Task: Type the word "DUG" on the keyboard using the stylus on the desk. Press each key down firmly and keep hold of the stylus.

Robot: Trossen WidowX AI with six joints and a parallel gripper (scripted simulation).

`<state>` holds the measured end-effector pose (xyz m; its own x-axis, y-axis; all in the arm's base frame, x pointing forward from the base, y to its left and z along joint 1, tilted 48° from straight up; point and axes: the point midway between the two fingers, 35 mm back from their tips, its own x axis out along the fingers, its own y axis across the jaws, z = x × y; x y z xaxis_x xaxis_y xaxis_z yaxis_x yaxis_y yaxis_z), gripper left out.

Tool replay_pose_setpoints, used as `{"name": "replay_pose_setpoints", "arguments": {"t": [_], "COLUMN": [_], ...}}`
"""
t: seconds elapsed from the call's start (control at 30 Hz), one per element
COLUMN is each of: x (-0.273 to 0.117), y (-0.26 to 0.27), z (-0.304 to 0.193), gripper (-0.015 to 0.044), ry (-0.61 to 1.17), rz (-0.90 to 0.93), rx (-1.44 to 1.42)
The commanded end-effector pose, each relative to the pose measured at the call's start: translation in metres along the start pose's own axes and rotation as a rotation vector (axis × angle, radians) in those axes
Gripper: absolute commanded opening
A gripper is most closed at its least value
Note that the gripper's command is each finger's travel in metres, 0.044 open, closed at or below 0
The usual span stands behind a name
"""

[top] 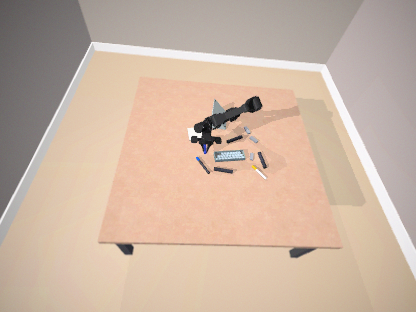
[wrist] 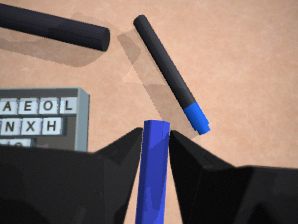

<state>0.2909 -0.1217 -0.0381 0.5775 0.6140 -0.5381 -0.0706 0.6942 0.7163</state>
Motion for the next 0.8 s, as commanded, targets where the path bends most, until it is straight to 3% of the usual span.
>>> {"name": "replay_pose_setpoints", "arguments": {"t": [0.0,0.77], "x": [0.005,0.037], "y": [0.000,0.001], "z": [-0.003,-0.021], "gripper": [0.0000,0.0000], "ry": [-0.002,-0.003], "rz": [0.002,0.005], "rx": [0.003,0.003]}}
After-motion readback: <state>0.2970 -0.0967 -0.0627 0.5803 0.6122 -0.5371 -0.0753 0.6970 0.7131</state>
